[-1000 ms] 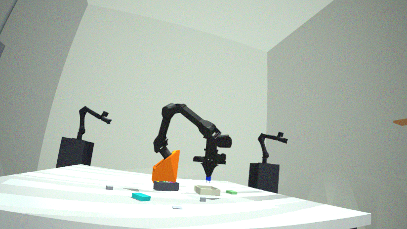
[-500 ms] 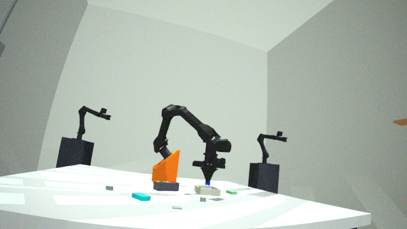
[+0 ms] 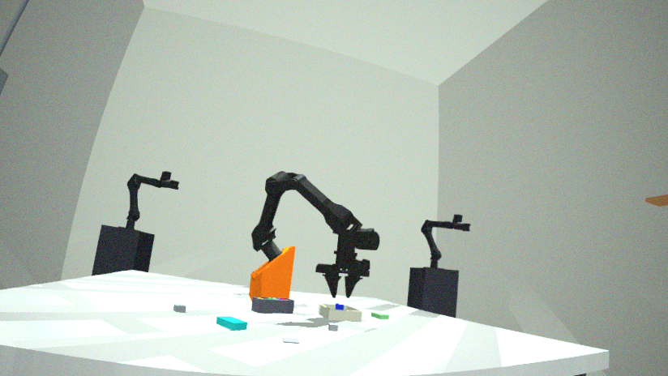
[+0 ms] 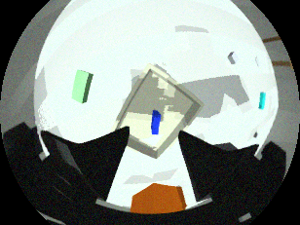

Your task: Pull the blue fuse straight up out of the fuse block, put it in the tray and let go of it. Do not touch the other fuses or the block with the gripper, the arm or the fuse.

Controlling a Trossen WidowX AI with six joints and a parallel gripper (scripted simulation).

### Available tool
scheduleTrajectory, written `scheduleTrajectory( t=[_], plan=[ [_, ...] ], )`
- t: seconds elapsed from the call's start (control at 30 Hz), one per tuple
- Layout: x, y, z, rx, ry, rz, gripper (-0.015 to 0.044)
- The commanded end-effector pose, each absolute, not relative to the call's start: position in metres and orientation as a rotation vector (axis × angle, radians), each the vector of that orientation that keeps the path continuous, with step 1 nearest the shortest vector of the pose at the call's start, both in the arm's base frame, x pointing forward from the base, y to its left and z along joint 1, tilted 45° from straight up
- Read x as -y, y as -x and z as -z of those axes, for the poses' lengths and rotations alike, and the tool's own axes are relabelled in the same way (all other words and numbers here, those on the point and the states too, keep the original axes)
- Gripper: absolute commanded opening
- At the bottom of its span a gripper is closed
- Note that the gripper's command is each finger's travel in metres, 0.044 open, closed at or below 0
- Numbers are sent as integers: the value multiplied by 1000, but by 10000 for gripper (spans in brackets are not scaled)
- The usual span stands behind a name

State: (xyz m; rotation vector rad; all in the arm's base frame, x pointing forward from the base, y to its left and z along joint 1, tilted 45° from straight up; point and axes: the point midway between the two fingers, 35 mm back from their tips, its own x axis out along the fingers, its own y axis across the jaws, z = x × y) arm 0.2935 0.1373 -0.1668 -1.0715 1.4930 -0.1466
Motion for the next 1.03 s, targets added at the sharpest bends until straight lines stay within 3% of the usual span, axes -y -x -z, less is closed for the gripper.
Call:
scheduleTrajectory(
  t=[0.0,1.0],
  plan=[
    [-153,-289,150,-1495,1073,146,330],
    [-161,-287,141,-1489,1083,141,330]
  ],
)
